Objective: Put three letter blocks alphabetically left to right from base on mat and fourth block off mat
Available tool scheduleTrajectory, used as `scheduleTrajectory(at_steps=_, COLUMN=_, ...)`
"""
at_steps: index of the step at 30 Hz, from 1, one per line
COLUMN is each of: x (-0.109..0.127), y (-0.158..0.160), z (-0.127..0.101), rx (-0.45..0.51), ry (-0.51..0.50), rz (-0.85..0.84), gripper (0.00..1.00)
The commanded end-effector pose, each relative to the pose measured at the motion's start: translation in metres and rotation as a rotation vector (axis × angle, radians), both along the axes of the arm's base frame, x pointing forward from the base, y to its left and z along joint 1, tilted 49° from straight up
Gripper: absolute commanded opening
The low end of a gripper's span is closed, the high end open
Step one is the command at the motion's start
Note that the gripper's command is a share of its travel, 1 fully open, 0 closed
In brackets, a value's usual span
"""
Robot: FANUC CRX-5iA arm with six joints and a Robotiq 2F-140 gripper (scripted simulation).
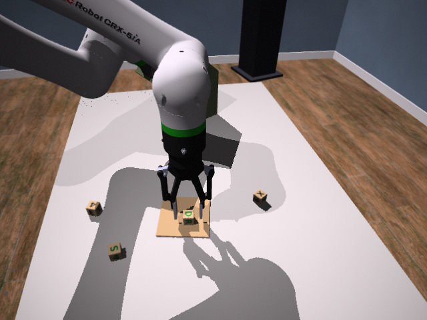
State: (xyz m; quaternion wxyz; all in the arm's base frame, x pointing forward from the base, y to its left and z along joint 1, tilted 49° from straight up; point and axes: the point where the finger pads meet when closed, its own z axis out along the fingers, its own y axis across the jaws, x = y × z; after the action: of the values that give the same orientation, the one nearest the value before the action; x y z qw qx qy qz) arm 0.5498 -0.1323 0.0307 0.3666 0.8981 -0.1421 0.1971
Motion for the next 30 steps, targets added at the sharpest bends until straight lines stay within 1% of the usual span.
scheduleTrajectory(at_steps=1, x=0.0016, y=-0.0036, z=-0.0035, rx=0.000, ry=0.000, rz=0.000, gripper=0.40)
scheduleTrajectory(at_steps=6, x=0.0039, y=-0.0104, z=-0.0096, rx=0.000, ry=0.000, rz=0.000, gripper=0.40)
scheduleTrajectory(at_steps=22, x=0.0050, y=-0.0136, z=-0.0126, rx=0.000, ry=0.000, rz=0.000, gripper=0.40)
scheduleTrajectory(at_steps=23, x=0.0050, y=-0.0136, z=-0.0126, rx=0.000, ry=0.000, rz=0.000, gripper=0.28)
scheduleTrajectory(at_steps=30, x=0.0050, y=-0.0136, z=-0.0126, rx=0.000, ry=0.000, rz=0.000, gripper=0.28)
